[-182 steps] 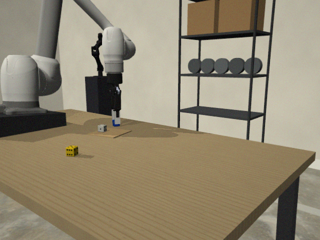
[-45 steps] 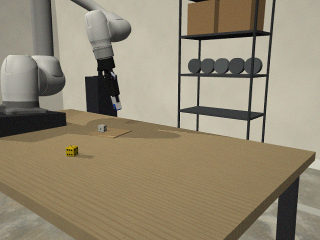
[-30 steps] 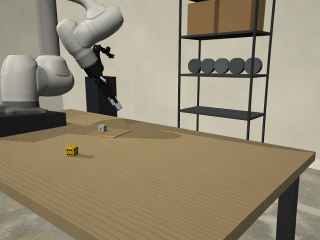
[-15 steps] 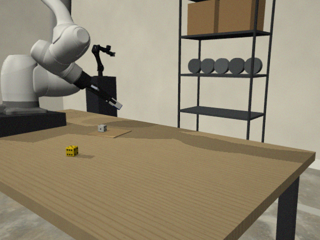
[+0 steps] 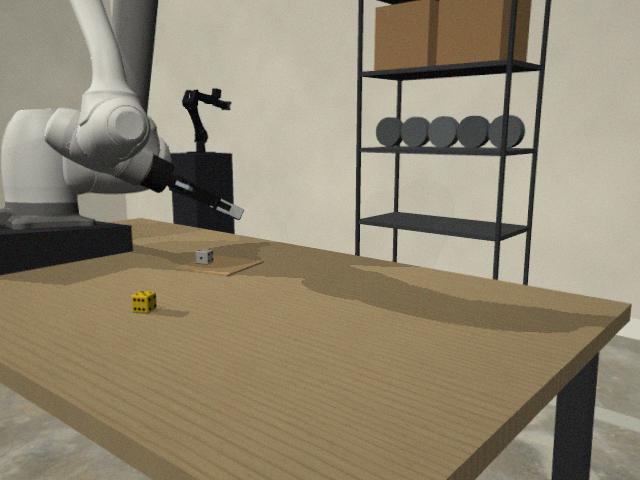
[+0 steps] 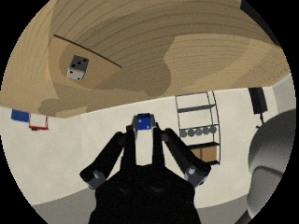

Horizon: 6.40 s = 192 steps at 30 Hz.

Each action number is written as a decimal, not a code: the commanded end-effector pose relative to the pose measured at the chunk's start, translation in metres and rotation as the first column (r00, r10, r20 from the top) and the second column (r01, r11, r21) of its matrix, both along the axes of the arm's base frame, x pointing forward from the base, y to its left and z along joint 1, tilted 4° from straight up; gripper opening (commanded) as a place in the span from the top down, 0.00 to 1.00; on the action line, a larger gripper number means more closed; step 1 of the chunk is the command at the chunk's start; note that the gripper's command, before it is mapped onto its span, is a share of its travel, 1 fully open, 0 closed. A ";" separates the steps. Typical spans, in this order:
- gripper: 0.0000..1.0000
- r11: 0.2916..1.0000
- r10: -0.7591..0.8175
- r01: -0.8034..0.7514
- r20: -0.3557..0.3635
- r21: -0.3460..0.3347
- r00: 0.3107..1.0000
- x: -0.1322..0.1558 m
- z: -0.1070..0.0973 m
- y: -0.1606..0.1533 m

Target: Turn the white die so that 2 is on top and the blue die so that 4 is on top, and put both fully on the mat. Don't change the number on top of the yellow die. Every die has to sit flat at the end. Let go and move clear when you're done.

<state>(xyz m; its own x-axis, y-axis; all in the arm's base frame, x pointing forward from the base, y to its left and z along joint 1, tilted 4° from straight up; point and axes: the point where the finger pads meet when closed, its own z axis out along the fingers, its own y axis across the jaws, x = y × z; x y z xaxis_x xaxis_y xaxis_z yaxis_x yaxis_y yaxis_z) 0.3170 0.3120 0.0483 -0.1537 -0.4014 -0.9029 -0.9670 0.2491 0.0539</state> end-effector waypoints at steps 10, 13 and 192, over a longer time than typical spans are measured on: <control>0.76 1.000 -0.007 0.007 -0.001 0.005 1.000 0.000 -0.024 0.001; 0.76 1.000 -0.007 0.007 -0.001 0.005 1.000 0.000 -0.031 0.001; 0.65 1.000 -0.007 0.007 -0.001 0.005 1.000 -0.002 -0.080 0.004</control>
